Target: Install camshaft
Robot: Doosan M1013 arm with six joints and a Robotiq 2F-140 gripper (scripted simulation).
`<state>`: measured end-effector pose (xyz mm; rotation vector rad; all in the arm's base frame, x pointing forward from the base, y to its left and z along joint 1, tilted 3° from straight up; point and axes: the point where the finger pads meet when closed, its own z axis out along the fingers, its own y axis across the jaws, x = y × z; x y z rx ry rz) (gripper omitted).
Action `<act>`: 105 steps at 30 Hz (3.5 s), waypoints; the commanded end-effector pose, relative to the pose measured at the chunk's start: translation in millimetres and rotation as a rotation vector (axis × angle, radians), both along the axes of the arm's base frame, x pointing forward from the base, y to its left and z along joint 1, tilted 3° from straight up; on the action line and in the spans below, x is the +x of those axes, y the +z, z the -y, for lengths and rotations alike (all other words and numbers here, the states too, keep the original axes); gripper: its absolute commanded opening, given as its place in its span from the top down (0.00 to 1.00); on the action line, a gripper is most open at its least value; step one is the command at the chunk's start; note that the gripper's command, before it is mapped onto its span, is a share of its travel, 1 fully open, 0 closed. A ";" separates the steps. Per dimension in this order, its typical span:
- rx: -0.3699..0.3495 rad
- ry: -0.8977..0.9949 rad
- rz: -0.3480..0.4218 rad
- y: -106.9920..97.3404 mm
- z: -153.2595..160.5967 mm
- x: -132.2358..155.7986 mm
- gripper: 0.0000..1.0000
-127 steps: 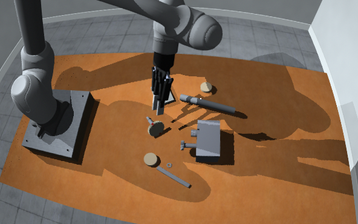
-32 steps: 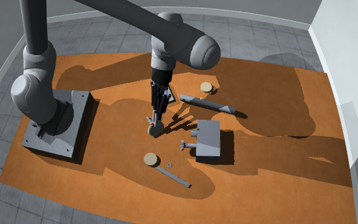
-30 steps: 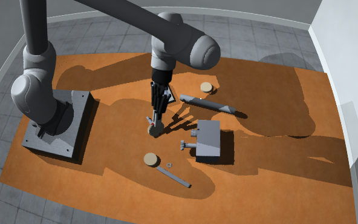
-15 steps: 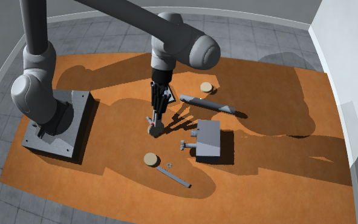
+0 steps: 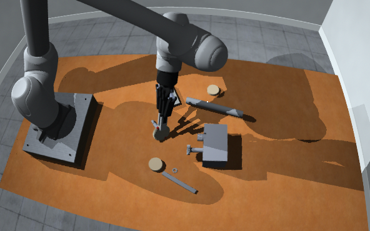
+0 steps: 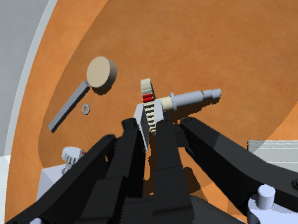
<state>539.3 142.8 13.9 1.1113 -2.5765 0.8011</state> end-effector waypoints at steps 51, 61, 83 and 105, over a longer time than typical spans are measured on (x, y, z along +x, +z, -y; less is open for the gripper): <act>-0.004 0.002 -0.001 64.6 -0.1 -2.5 0.95; -0.004 0.002 -0.001 64.6 -0.1 -2.5 0.95; 0.043 -0.387 0.247 72.3 3.1 5.4 0.95; 0.181 -1.569 0.978 99.4 13.8 34.6 0.95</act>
